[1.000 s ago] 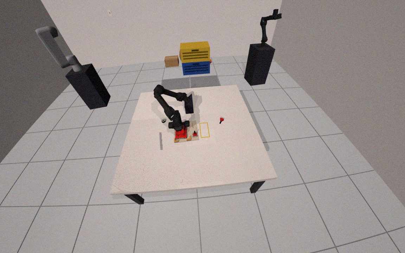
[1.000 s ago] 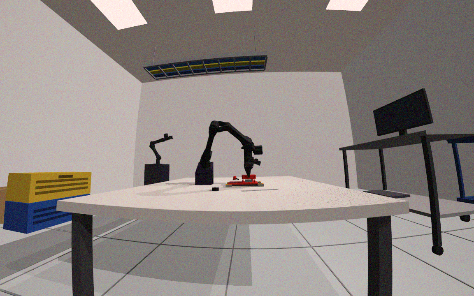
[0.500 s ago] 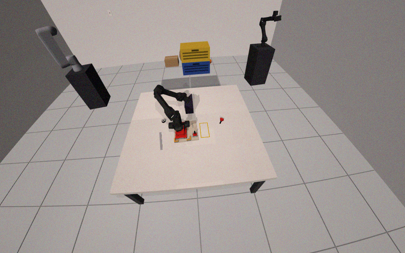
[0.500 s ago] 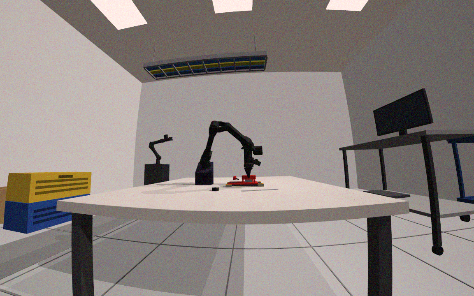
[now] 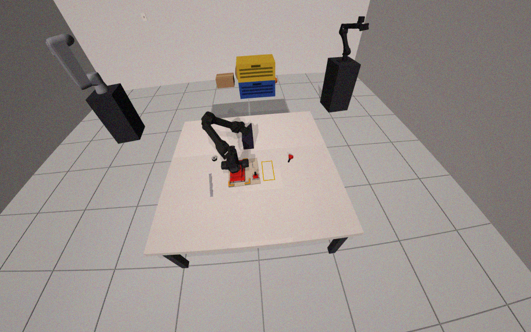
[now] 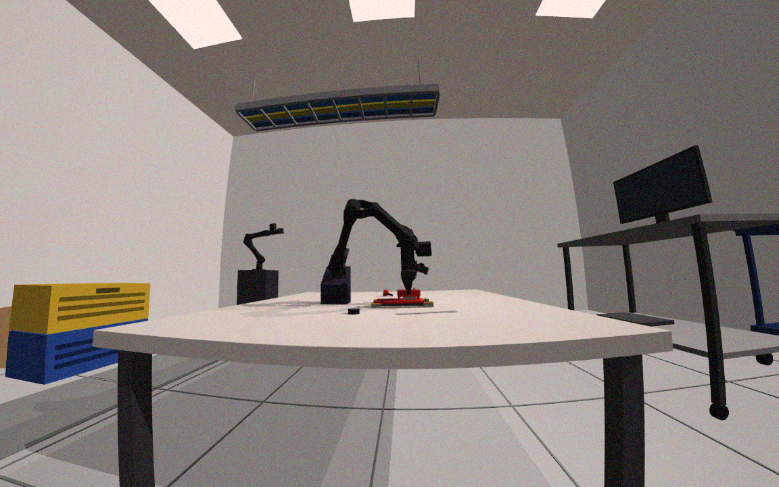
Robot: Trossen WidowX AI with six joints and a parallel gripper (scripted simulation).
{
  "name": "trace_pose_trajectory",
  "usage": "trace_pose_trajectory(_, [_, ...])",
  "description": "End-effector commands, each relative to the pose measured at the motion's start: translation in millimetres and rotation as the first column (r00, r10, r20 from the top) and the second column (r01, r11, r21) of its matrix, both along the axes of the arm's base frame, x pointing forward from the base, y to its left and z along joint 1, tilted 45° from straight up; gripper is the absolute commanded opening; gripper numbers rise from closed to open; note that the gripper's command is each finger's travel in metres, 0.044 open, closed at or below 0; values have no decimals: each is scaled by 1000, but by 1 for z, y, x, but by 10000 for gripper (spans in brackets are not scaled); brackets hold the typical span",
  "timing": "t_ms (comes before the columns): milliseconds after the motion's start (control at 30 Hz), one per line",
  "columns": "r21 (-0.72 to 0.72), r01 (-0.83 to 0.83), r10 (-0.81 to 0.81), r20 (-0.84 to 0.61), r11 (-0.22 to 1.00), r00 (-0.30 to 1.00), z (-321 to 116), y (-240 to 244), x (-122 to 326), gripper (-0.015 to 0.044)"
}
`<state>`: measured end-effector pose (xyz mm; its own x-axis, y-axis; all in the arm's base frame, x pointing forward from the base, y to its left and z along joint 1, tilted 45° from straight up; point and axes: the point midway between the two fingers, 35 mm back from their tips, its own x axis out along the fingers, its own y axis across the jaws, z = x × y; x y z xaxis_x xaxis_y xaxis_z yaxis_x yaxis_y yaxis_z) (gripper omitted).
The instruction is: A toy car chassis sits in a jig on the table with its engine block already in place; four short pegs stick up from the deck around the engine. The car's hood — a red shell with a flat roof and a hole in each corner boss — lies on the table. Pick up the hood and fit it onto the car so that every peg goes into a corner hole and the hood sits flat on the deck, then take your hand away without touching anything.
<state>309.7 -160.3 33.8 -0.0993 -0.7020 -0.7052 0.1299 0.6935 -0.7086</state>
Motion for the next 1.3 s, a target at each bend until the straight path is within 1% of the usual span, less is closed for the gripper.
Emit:
trace_pose_trajectory(0, [-3, -4, 4, -4, 1000, 1000, -1, -1, 0, 0])
trace_pose_trajectory(1033, [-1, 0, 0, 0, 1000, 1000, -7, -7, -1, 0])
trace_pose_trajectory(1267, [-1, 0, 0, 0, 1000, 1000, -8, -7, -1, 184])
